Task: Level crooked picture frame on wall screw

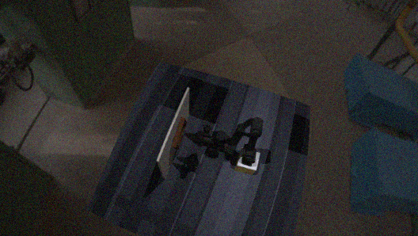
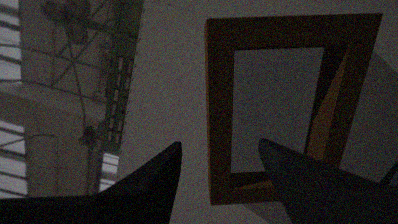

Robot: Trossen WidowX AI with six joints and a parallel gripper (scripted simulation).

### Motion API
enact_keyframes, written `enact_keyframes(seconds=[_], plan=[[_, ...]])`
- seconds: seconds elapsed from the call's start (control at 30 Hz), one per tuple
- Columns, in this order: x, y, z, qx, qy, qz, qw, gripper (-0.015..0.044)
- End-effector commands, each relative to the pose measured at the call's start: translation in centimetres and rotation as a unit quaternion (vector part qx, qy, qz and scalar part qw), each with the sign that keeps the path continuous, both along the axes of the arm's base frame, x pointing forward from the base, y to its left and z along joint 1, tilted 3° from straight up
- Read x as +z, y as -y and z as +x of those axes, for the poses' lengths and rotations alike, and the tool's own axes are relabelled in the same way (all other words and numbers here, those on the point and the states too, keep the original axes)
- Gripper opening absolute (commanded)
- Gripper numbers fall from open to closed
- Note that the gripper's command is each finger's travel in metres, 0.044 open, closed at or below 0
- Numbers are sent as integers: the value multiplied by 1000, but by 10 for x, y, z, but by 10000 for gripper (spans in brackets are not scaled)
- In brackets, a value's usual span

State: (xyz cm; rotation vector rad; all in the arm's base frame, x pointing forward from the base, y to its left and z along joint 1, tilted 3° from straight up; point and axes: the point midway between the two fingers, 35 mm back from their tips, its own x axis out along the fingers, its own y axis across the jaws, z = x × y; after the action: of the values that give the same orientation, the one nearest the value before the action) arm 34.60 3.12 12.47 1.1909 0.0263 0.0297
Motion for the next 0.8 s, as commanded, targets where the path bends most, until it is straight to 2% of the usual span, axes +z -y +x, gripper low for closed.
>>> enact_keyframes(seconds=[0.0, 0.77], plan=[[-4, 0, 1, 1, -2, 2, 1000, 260], [-3, -1, 27, 1, -1, 2, 1000, 260]])
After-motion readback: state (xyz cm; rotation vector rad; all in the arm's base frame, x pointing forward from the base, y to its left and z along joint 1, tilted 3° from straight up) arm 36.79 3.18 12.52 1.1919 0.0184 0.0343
